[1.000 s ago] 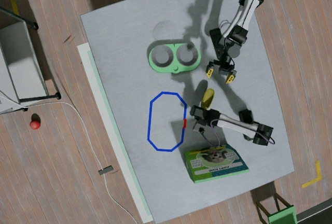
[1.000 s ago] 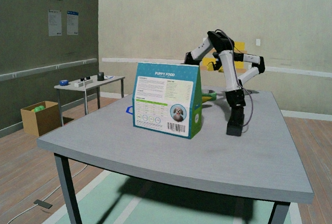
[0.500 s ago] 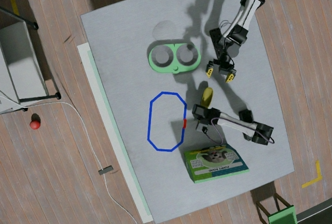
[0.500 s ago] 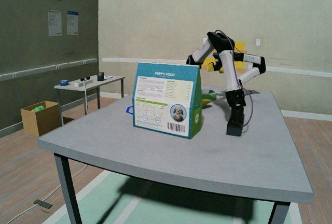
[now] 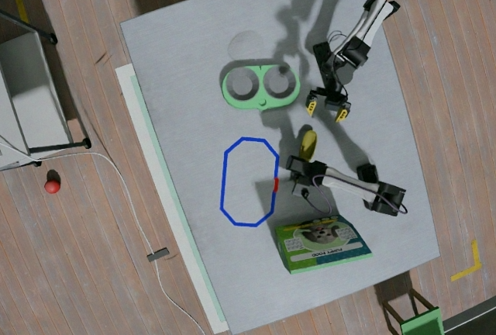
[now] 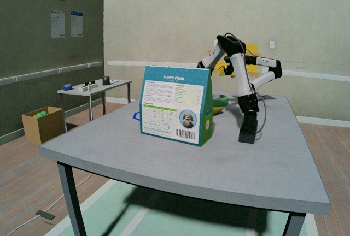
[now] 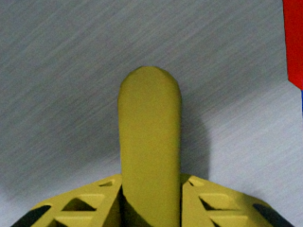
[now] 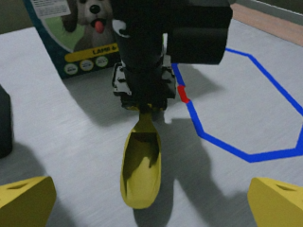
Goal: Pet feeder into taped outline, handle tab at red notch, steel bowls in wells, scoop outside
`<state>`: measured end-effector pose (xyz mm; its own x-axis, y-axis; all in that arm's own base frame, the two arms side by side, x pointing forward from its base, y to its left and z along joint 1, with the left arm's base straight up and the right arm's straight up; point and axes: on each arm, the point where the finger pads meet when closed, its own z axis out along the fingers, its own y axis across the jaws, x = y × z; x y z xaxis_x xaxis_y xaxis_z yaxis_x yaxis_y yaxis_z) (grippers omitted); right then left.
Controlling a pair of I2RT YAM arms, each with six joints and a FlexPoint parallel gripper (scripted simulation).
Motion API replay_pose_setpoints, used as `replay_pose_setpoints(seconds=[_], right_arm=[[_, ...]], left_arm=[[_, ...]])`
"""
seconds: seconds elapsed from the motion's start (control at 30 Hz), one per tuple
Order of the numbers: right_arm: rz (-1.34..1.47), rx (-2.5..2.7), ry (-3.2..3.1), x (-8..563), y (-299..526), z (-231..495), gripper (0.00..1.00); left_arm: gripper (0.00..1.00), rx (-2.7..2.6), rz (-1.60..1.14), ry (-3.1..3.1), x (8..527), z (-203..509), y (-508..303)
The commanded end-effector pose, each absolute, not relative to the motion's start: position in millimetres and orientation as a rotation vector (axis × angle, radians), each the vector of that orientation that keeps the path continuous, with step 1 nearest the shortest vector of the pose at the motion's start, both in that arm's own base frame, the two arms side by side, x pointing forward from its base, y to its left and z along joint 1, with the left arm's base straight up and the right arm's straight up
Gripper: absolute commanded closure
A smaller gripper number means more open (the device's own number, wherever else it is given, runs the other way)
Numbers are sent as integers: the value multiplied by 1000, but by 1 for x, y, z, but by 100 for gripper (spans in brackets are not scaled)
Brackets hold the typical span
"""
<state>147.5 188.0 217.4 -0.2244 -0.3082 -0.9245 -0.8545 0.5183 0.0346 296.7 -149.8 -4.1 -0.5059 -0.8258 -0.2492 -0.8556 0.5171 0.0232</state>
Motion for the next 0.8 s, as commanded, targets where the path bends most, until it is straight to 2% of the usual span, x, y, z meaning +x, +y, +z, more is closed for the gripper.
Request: replay_pose_setpoints(seconds=[0.0, 0.17, 0.47, 0.77], right_arm=[[710, -1009, 1785, 145, 188, 212, 0], [716, -1017, 1788, 146, 186, 209, 0], [709, -1009, 1795, 149, 182, 209, 0], [565, -838, 2034, 182, 159, 200, 0]], left_arm=[[66, -1430, 135, 2518, 303, 13, -157], [12, -1431, 134, 2520, 299, 48, -164], [12, -1416, 160, 2521, 293, 80, -169], [12, -1073, 22, 2458, 280, 111, -179]])
